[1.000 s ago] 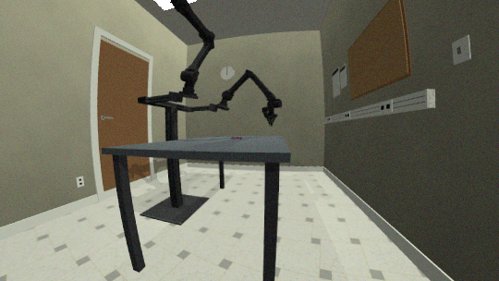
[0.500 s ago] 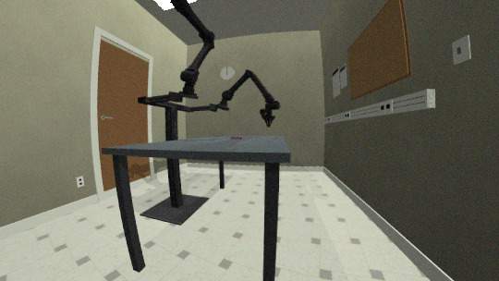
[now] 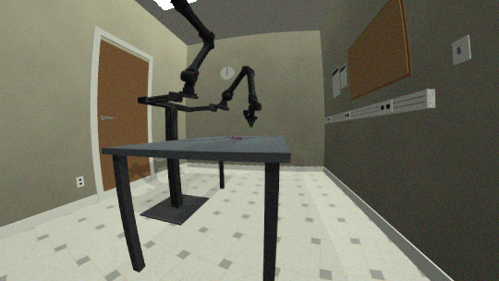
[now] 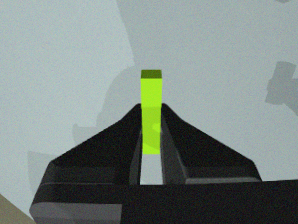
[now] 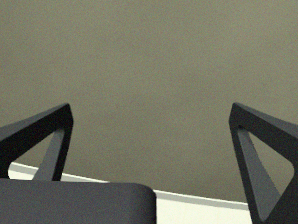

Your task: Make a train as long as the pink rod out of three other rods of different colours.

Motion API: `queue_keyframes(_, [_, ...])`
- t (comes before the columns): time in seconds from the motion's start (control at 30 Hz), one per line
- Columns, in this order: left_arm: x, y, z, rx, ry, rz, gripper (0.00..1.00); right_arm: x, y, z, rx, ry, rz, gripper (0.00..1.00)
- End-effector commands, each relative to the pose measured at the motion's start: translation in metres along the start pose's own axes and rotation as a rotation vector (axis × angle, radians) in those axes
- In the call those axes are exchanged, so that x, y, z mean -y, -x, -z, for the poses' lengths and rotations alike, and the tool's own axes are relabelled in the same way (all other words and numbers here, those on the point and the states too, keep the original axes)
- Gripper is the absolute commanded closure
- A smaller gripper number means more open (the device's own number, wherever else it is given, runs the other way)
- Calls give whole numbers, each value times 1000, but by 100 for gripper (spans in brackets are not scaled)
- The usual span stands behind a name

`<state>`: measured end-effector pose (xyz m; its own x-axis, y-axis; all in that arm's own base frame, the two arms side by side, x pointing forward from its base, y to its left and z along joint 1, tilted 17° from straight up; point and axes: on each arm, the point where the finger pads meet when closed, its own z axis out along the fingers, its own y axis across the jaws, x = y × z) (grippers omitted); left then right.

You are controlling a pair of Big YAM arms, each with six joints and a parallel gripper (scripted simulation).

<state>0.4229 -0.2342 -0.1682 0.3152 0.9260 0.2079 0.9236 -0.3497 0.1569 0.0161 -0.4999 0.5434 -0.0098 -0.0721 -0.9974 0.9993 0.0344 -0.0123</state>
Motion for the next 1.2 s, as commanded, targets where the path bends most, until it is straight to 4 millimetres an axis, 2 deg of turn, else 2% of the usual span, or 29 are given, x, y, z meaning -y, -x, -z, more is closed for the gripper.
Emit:
queue_keyframes(0.0, [44,11,14,15,75,92,96,11,24,8,61,-24,-10,0])
queue_keyframes(0.1, [99,11,10,17,73,136,96,11,24,8,61,-24,-10,0])
queue_keyframes(0.17, [99,11,10,17,73,136,96,11,24,8,61,-24,-10,0])
queue_keyframes(0.23, [131,10,6,16,67,159,96,11,24,8,61,-24,-10,0])
queue_keyframes(0.27, [151,9,-2,6,45,162,96,11,24,8,61,-24,-10,0])
queue_keyframes(0.37, [176,7,-4,3,38,178,96,11,24,8,61,-24,-10,0])
queue_keyframes(0.47, [182,6,-4,3,38,183,96,11,24,8,61,-24,-10,0])
queue_keyframes(0.53, [164,6,2,18,69,210,96,11,24,8,61,-24,-10,0])
queue_keyframes(0.57, [162,5,3,19,72,216,96,11,24,8,61,-24,-10,0])
queue_keyframes(0.73, [162,6,3,20,73,212,96,11,24,8,61,-24,-10,0])
queue_keyframes(0.77, [170,3,3,14,61,208,96,11,24,8,61,-24,-10,0])
queue_keyframes(0.9, [169,4,3,14,61,202,96,11,24,8,61,-24,-10,0])
queue_keyframes(1.03, [175,1,-7,3,41,198,96,11,24,8,61,-24,-10,0])
queue_keyframes(1.17, [172,1,-14,5,44,191,96,11,24,8,61,-24,-10,0])
